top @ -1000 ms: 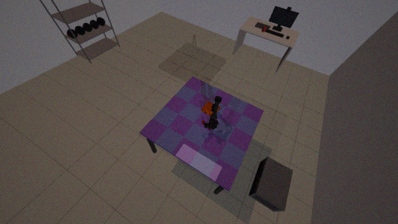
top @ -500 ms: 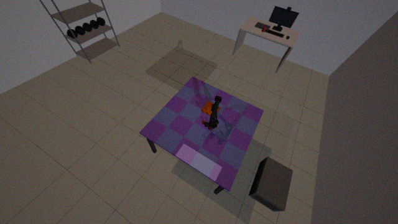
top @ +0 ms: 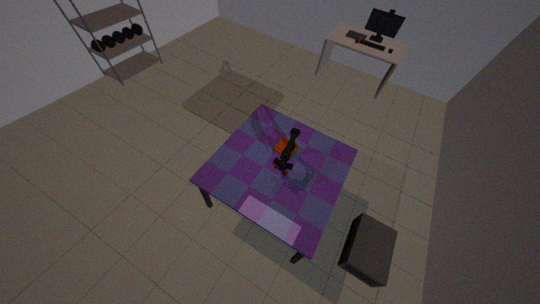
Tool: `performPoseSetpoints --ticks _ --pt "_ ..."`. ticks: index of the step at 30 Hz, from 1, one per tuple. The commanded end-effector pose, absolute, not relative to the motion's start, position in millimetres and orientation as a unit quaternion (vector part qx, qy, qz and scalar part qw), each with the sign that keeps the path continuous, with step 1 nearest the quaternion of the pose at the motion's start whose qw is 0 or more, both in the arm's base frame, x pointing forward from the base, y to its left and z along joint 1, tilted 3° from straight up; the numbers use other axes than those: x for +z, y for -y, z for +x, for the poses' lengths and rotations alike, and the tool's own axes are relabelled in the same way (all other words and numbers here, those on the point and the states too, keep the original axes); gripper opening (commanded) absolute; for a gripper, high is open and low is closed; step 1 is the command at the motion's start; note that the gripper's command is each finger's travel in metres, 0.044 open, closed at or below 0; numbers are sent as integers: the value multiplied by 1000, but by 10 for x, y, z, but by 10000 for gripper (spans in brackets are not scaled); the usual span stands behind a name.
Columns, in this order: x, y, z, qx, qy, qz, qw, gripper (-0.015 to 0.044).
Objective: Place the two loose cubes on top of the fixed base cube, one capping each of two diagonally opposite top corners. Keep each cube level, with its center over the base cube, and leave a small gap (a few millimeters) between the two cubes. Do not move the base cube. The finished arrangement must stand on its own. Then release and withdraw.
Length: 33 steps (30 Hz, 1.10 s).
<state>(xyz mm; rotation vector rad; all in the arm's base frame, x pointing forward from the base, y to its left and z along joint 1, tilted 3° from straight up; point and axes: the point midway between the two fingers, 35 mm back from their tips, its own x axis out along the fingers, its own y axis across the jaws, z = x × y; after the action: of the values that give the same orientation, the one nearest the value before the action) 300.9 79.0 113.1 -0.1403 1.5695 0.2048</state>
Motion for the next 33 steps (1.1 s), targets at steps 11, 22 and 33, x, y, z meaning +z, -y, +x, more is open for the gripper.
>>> performPoseSetpoints --ticks 11,22,33 --pt "1261 -258 2847 -233 -675 250 654 265" --pt "1347 38 2716 -414 -582 423 557 265" --pt "915 24 2723 -414 -582 424 557 265"
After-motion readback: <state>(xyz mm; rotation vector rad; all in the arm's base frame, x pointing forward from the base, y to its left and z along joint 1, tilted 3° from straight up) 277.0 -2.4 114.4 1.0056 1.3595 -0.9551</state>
